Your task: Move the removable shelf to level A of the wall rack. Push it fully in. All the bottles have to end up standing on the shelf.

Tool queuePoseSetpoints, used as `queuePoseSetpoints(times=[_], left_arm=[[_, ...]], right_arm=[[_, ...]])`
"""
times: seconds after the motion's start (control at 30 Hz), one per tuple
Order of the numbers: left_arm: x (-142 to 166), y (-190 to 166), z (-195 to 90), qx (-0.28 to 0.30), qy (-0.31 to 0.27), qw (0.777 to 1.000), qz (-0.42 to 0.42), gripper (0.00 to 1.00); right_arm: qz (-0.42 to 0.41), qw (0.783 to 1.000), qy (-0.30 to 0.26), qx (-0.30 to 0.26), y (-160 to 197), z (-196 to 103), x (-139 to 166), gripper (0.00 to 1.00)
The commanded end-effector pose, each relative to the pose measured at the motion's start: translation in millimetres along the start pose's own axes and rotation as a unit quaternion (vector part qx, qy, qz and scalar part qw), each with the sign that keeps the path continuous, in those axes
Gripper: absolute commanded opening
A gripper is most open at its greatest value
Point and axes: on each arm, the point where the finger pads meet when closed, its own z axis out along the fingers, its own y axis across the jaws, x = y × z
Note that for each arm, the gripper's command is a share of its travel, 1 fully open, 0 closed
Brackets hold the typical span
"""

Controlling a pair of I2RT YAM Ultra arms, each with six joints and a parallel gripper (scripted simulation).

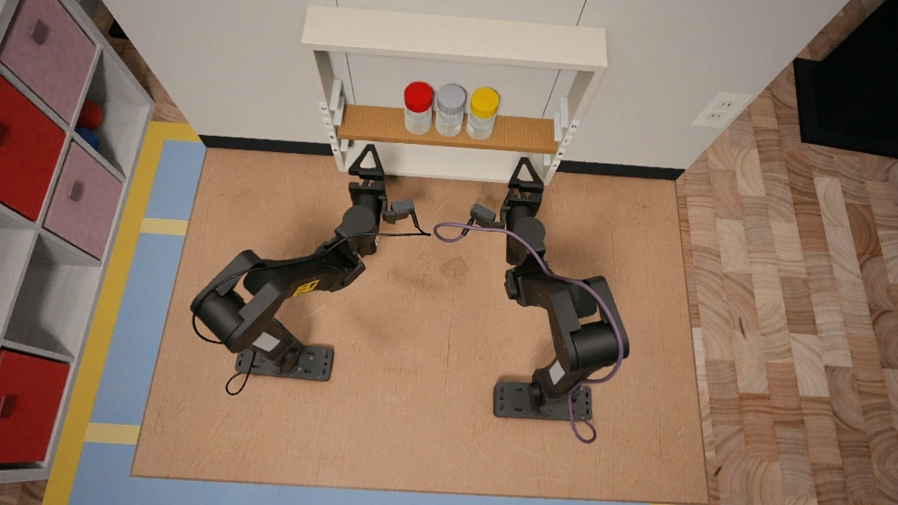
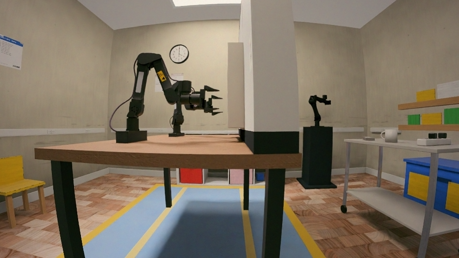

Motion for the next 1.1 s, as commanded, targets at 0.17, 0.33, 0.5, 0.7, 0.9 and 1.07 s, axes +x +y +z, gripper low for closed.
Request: queuePoseSetpoints(times=[0.17, 0.33, 0.5, 0.7, 0.9, 1.07], left_arm=[[-2, -9, 0, 0.001, 0.002, 1.000, -0.001, 1.00], [-2, -9, 7, 0.001, 0.002, 1.000, -0.001, 1.00], [-2, -9, 13, 0.001, 0.002, 1.000, -0.001, 1.00], [-1, -9, 18, 0.001, 0.002, 1.000, -0.001, 1.00], [-1, -9, 26, 0.001, 0.002, 1.000, -0.001, 1.00], [-1, -9, 32, 0.001, 0.002, 1.000, -0.001, 1.00]], right_arm=[[0.006, 1.000, 0.001, 0.013, -1, 1, -4, 1.00], [0.006, 1.000, 0.001, 0.013, -1, 7, -4, 1.00], [0.006, 1.000, 0.001, 0.013, -1, 14, -4, 1.00], [0.006, 1.000, 0.001, 0.013, -1, 19, -4, 1.00], [0.006, 1.000, 0.001, 0.013, -1, 26, -4, 1.00], [0.006, 1.000, 0.001, 0.013, -2, 33, -4, 1.00]])
